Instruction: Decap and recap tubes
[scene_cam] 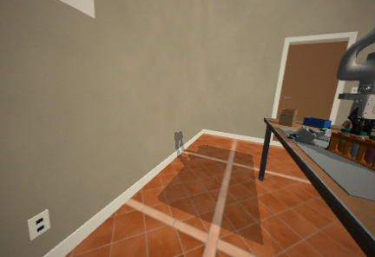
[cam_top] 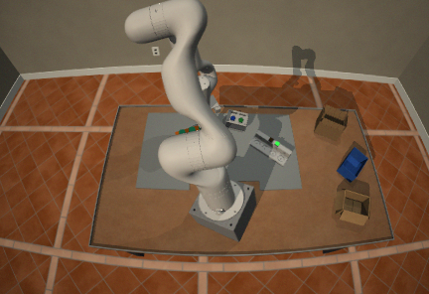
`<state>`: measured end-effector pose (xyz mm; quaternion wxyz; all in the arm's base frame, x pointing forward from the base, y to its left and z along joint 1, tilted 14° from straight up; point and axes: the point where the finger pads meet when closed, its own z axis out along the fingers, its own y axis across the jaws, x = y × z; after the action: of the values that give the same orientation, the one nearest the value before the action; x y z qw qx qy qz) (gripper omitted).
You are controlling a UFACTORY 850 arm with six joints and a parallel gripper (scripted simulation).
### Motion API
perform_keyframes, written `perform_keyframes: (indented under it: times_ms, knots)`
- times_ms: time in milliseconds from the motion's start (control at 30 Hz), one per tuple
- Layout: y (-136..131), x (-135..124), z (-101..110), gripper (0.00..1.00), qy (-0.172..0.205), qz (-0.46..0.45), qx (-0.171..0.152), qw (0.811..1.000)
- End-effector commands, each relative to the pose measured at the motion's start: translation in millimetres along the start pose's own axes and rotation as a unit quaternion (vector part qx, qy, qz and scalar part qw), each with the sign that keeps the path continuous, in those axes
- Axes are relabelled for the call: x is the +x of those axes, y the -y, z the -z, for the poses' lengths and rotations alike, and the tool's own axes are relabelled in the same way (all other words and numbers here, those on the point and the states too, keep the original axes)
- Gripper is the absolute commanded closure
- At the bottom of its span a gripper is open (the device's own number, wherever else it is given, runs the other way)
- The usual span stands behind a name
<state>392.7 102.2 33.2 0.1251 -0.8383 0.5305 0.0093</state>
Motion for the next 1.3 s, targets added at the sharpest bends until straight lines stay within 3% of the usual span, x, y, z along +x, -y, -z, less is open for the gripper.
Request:
perform_keyframes:
  times_ms: [0, 333, 600, 633, 967, 1267]
  knots:
    - [0.9, 0.2, 0.1, 1.0, 0.004, -0.053, -0.007, 0.999]
    - [0.9, 0.2, -0.4, 1.0, 0.003, -0.218, -0.007, 0.976]
    - [0.9, 0.2, -0.4, 1.0, 0.003, -0.228, -0.007, 0.974]
    - [0.9, 0.2, -0.4, 0.54, 0.003, -0.228, -0.007, 0.974]
    - [0.9, 0.2, -0.4, 0.54, 0.003, -0.228, -0.007, 0.974]
    - [1.0, 0.3, 0.7, 0.54, 0.004, -0.089, -0.007, 0.996]
